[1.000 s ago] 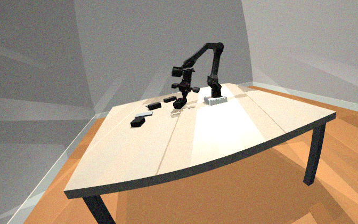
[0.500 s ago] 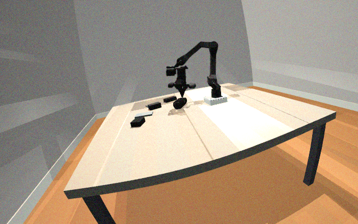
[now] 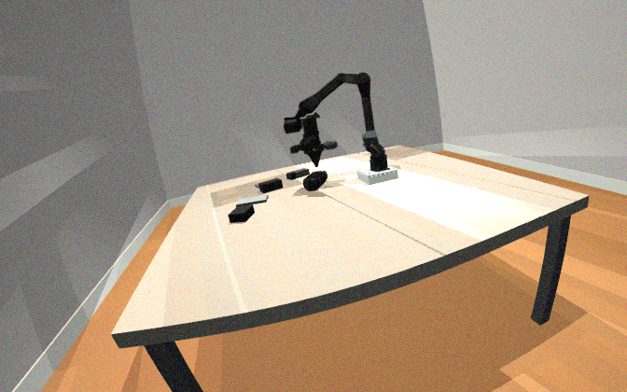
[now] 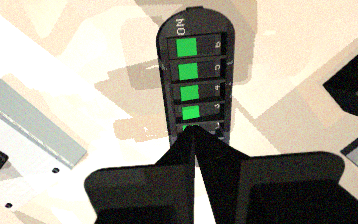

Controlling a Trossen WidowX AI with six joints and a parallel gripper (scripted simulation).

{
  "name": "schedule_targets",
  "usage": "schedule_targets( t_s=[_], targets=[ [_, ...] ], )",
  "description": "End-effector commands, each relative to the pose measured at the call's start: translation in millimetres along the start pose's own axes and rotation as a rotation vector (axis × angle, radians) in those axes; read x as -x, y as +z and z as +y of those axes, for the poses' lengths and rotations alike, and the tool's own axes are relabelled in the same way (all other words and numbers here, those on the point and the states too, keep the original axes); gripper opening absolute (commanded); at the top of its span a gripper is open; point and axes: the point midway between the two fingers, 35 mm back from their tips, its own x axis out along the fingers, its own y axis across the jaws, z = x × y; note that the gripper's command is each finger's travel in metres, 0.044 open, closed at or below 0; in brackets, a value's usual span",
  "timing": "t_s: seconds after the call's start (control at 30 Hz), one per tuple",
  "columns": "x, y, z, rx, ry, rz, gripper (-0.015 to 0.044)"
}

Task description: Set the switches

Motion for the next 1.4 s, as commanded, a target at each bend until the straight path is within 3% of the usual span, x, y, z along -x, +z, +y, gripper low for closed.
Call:
schedule_targets(
  t_s=[0.0,1.07,1.23,1.37],
  targets=[
    [-6,0,0,0.004,0.004,-0.003,0.0000],
    [-39,0,1,0.004,0.004,-0.003,0.0000],
    [3,0,0,0.004,0.004,-0.003,0.0000],
    [6,0,0,0.004,0.003,-0.003,0.0000]
  ],
)
